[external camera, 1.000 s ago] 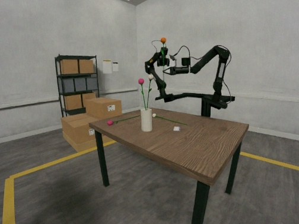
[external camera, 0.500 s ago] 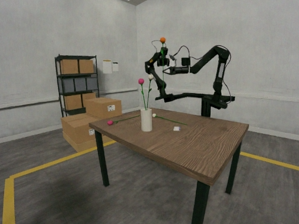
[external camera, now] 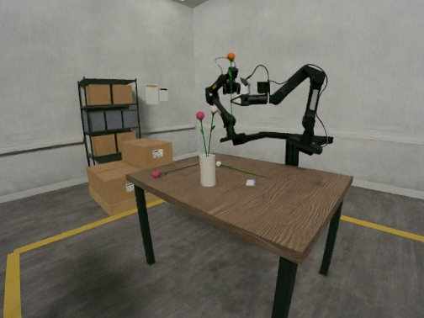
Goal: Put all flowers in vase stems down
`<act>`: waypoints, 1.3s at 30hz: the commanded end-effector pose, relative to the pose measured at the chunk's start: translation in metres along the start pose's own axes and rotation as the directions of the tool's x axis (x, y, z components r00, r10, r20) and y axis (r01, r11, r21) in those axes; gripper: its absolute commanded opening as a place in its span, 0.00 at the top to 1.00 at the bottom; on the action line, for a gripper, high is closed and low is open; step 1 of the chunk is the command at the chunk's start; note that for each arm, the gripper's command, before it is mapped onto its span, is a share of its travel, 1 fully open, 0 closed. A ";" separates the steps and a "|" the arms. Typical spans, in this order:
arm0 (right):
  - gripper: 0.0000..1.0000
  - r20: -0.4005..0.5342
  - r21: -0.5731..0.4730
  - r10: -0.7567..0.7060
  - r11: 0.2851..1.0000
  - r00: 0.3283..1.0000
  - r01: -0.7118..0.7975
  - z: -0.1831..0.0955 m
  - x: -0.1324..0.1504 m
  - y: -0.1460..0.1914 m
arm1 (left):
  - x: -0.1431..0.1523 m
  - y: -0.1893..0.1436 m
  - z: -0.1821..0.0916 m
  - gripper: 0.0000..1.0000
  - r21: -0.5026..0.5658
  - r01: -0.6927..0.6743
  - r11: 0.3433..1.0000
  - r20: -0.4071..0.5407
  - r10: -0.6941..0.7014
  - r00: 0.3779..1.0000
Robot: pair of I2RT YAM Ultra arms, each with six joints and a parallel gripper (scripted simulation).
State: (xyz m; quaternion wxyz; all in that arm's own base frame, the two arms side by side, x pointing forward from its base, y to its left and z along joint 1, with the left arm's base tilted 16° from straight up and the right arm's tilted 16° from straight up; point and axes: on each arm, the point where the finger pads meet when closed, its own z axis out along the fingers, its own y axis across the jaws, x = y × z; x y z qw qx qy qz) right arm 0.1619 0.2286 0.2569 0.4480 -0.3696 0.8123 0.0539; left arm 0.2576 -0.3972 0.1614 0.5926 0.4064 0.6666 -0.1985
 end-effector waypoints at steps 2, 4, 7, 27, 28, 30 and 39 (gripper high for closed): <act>0.30 0.035 -0.008 0.014 1.000 0.999 -0.013 -0.007 -0.005 0.000 | -0.017 0.000 0.003 1.00 0.006 0.014 1.000 0.053 -0.014 0.998; 0.30 0.035 -0.008 0.014 1.000 0.999 -0.013 -0.007 -0.005 0.000 | -0.015 0.001 0.001 1.00 0.004 0.013 1.000 0.050 -0.014 0.999; 0.30 0.035 -0.008 0.014 1.000 0.999 -0.013 -0.007 -0.005 0.000 | -0.013 0.002 0.000 1.00 0.003 0.013 1.000 0.047 -0.013 0.999; 0.30 0.024 0.007 0.008 1.000 1.000 -0.008 0.000 -0.006 -0.002 | -0.007 0.000 0.000 1.00 0.006 0.009 1.000 0.039 -0.009 0.999; 0.30 0.011 0.008 0.006 1.000 1.000 -0.006 0.004 -0.005 -0.001 | -0.007 0.000 0.000 1.00 0.006 0.009 1.000 0.039 -0.009 0.999; 0.30 0.002 -0.001 -0.002 1.000 1.000 0.002 0.008 -0.005 0.003 | -0.007 0.000 0.000 1.00 0.006 0.009 1.000 0.039 -0.009 0.999; 0.30 0.025 -0.004 0.013 1.000 1.000 -0.013 0.026 -0.029 0.001 | -0.007 0.000 0.000 1.00 0.006 0.009 1.000 0.039 -0.009 0.999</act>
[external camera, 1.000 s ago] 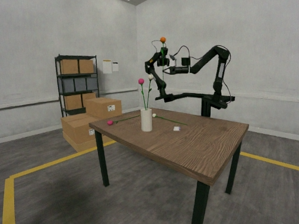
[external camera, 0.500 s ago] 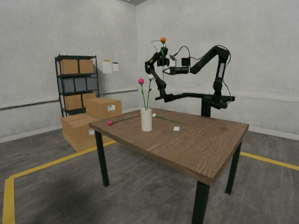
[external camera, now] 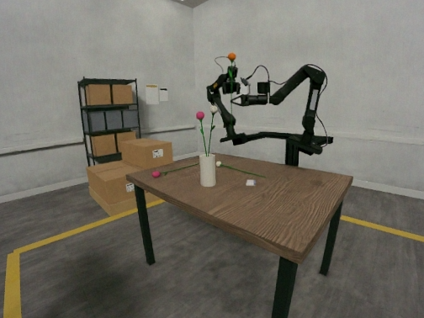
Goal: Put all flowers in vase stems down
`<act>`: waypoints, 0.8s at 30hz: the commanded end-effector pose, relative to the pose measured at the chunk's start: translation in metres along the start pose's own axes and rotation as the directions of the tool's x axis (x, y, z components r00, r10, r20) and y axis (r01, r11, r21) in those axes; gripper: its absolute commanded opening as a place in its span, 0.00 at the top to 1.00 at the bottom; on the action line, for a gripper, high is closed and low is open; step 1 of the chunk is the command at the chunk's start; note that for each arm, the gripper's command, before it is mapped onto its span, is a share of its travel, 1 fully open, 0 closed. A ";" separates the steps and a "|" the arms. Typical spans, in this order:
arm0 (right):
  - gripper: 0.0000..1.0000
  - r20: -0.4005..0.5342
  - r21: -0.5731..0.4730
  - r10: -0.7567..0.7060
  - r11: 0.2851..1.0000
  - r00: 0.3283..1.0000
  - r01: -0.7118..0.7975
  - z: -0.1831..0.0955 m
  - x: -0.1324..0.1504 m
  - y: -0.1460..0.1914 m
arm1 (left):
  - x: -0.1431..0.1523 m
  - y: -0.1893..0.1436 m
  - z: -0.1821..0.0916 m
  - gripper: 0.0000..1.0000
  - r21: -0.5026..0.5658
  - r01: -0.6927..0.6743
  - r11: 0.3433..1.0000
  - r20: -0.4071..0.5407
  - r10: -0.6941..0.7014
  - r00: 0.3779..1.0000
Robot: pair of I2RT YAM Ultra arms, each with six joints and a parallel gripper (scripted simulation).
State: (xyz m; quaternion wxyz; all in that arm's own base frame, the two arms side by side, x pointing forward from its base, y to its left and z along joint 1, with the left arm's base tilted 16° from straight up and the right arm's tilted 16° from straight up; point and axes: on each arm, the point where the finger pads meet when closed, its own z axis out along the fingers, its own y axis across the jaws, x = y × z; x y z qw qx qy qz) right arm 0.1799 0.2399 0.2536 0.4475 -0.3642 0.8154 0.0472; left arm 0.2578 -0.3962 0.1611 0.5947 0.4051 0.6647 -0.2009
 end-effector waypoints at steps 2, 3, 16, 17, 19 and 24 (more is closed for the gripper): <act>0.30 0.033 -0.020 0.008 1.000 0.999 -0.007 0.006 -0.020 0.004 | -0.008 0.000 0.000 1.00 0.006 0.007 1.000 0.031 -0.007 0.999; 0.30 0.041 -0.021 0.013 1.000 0.999 -0.012 0.008 -0.025 0.004 | -0.008 0.000 0.000 1.00 0.006 0.007 1.000 0.031 -0.007 0.999; 0.30 0.035 -0.019 0.007 1.000 0.999 -0.006 0.056 -0.054 0.005 | -0.008 0.000 0.000 1.00 0.006 0.006 1.000 0.031 -0.007 0.999; 0.30 0.035 -0.019 0.007 1.000 0.999 -0.006 0.058 -0.056 0.005 | -0.008 0.000 0.000 1.00 0.006 0.006 1.000 0.031 -0.007 0.999; 0.30 0.035 -0.019 0.007 1.000 0.999 -0.006 0.058 -0.056 0.005 | -0.008 0.000 0.000 1.00 0.006 0.006 1.000 0.031 -0.007 0.999; 0.30 0.035 -0.019 0.006 1.000 0.999 -0.006 0.066 -0.062 0.005 | -0.008 0.000 0.000 1.00 0.006 0.005 1.000 0.031 -0.005 1.000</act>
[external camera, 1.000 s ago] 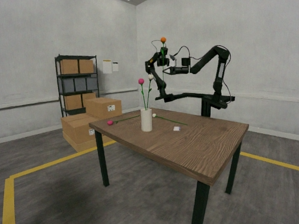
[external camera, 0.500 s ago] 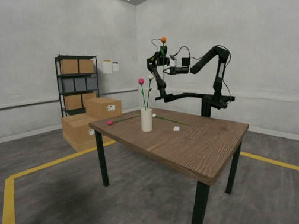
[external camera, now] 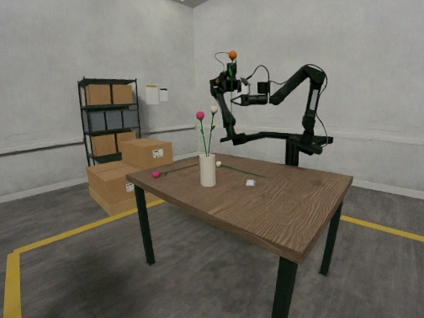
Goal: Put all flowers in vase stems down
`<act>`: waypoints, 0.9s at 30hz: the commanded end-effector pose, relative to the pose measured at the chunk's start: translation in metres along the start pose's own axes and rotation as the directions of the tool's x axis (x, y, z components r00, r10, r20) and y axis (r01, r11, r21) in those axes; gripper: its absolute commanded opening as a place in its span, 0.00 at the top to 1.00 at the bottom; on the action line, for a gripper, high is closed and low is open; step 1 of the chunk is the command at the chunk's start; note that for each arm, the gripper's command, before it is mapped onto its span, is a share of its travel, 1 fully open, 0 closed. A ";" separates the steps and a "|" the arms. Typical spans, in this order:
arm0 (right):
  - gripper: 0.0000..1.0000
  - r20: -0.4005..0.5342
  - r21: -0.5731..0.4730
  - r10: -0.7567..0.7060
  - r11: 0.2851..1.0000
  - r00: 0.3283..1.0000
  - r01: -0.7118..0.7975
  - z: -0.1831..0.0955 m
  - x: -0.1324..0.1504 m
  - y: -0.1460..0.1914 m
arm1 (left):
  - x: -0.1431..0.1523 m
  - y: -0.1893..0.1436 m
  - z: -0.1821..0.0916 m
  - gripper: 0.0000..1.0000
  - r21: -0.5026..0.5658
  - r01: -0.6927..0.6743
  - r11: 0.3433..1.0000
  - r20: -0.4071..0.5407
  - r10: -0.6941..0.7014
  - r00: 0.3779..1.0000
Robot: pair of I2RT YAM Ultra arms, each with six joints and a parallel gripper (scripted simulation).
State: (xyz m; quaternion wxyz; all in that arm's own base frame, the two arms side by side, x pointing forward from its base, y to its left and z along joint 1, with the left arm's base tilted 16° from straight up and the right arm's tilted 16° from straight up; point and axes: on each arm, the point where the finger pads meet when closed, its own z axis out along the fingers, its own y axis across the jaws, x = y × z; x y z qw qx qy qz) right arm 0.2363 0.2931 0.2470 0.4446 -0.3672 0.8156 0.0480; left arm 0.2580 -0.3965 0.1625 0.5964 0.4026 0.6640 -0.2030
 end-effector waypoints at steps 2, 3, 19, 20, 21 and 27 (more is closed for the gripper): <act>0.30 0.037 -0.013 0.009 1.000 0.999 -0.008 0.003 -0.019 0.000 | -0.006 -0.001 0.000 1.00 0.007 0.000 1.000 0.025 0.000 1.000; 0.30 0.037 -0.013 0.009 1.000 0.999 -0.008 0.003 -0.019 0.000 | -0.006 -0.001 0.000 1.00 0.007 0.000 1.000 0.025 0.000 1.000; 0.30 0.020 -0.014 0.001 1.000 1.000 0.000 -0.005 -0.004 -0.001 | -0.006 -0.001 0.000 1.00 0.007 0.000 1.000 0.025 0.000 1.000; 0.33 0.026 -0.014 0.004 1.000 1.000 -0.003 -0.006 -0.007 -0.001 | -0.006 -0.001 0.000 1.00 0.007 0.000 1.000 0.025 0.000 1.000; 0.36 0.032 -0.015 0.006 1.000 0.999 -0.006 -0.008 -0.008 -0.002 | -0.006 -0.001 0.000 1.00 0.007 0.000 1.000 0.026 0.000 1.000; 0.53 0.029 -0.015 0.005 1.000 1.000 -0.005 -0.007 -0.008 -0.002 | -0.006 -0.001 0.000 1.00 0.007 0.000 1.000 0.025 0.000 1.000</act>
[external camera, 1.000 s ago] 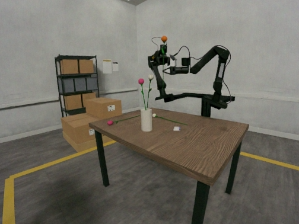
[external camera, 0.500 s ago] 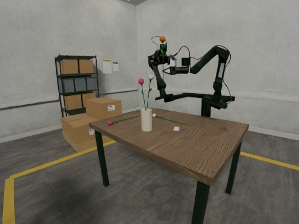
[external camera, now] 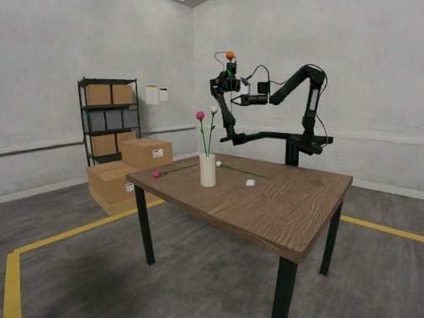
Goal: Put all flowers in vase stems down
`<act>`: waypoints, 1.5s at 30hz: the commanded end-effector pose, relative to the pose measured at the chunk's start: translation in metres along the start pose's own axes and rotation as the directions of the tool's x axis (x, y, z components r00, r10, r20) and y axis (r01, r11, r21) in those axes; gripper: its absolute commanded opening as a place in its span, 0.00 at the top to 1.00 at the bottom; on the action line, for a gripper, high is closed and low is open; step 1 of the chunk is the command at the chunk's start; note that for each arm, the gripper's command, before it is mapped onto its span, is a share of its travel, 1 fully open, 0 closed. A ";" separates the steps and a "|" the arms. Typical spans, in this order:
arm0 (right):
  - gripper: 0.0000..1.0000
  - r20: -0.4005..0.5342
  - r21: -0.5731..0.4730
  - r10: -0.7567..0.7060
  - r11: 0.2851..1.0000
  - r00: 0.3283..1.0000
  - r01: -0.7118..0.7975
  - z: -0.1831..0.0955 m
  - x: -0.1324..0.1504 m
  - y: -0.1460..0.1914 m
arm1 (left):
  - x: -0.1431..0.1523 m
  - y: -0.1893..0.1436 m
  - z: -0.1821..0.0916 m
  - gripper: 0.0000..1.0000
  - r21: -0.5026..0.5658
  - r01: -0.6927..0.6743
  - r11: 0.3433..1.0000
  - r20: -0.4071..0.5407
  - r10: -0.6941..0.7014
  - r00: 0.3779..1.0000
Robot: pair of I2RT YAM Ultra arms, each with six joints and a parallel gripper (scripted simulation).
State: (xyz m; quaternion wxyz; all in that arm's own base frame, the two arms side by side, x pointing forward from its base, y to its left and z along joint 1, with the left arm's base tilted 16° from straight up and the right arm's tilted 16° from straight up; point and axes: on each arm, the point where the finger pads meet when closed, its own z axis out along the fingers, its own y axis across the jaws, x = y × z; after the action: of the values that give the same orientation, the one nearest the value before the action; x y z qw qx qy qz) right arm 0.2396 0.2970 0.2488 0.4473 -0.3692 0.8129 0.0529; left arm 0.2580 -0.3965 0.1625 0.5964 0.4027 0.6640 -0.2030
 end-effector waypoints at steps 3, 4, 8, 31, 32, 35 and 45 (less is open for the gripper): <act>0.56 0.019 -0.006 0.006 1.000 1.000 -0.006 -0.010 -0.003 -0.002 | -0.006 -0.001 0.000 1.00 0.007 0.000 1.000 0.025 0.000 1.000; 0.59 0.019 -0.006 0.006 1.000 1.000 -0.006 -0.010 -0.003 -0.002 | -0.006 -0.001 0.000 1.00 0.007 0.000 1.000 0.025 0.000 1.000; 0.71 0.019 -0.006 0.006 1.000 1.000 -0.006 -0.010 -0.003 -0.002 | -0.006 -0.001 0.000 1.00 0.007 0.000 1.000 0.025 0.000 1.000; 1.00 0.020 -0.017 0.005 1.000 1.000 -0.004 -0.013 -0.001 0.003 | 0.002 0.003 -0.002 1.00 -0.003 -0.003 1.000 0.012 0.003 1.000; 1.00 0.018 -0.016 0.004 1.000 1.000 -0.003 -0.012 0.000 0.003 | -0.001 0.004 0.000 1.00 -0.007 -0.002 1.000 0.015 0.002 1.000; 1.00 0.031 -0.017 0.009 1.000 0.999 -0.009 -0.015 -0.005 0.002 | -0.002 0.004 0.000 0.96 -0.010 -0.001 1.000 0.020 0.001 1.000; 1.00 0.031 -0.017 0.008 1.000 0.999 -0.007 -0.015 -0.005 0.002 | -0.001 0.004 0.000 0.78 -0.009 -0.001 1.000 0.018 0.001 1.000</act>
State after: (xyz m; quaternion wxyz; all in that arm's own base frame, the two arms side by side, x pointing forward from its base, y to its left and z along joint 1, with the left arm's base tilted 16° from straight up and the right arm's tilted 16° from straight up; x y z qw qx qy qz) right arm 0.2389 0.2948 0.2477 0.4464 -0.3689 0.8136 0.0511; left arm 0.2573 -0.3961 0.1610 0.5967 0.4043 0.6624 -0.2043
